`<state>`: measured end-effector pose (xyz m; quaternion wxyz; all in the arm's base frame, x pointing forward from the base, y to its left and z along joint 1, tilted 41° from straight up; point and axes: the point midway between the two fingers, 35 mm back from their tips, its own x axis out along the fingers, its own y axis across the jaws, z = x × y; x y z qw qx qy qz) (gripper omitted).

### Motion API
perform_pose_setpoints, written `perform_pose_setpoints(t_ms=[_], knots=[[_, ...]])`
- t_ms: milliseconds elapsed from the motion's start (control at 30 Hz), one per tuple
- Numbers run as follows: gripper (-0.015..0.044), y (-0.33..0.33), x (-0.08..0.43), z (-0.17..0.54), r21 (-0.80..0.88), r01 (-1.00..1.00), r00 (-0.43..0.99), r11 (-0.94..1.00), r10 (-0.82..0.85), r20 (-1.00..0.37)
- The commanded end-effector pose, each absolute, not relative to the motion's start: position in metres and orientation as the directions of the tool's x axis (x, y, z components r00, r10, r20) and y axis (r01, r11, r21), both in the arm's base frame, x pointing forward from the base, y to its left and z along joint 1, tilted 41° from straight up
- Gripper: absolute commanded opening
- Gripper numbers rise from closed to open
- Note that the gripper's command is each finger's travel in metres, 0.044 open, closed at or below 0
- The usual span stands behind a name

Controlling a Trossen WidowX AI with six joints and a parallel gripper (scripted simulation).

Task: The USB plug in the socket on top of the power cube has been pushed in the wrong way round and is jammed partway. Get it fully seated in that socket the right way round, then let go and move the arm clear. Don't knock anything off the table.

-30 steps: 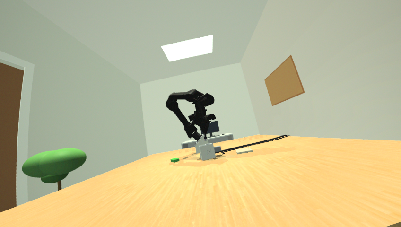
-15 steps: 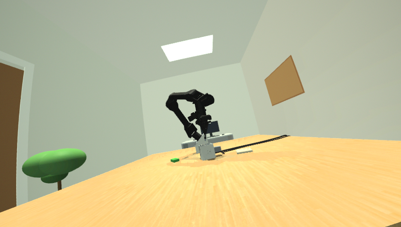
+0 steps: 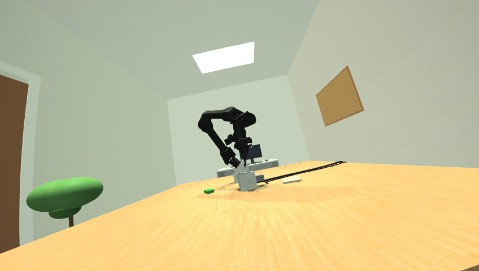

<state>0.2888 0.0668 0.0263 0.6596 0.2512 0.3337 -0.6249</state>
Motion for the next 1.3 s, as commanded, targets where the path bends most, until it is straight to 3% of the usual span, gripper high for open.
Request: perform_pose_setpoints(t_ms=[0,1267], knots=[[0.0,0.067,0.2889,0.0258,-0.085,0.992,-0.003,0.094,-0.653,-0.757],[0.0,0.066,0.2892,0.0208,-0.083,0.992,-0.006,0.092,-0.63,-0.777]])
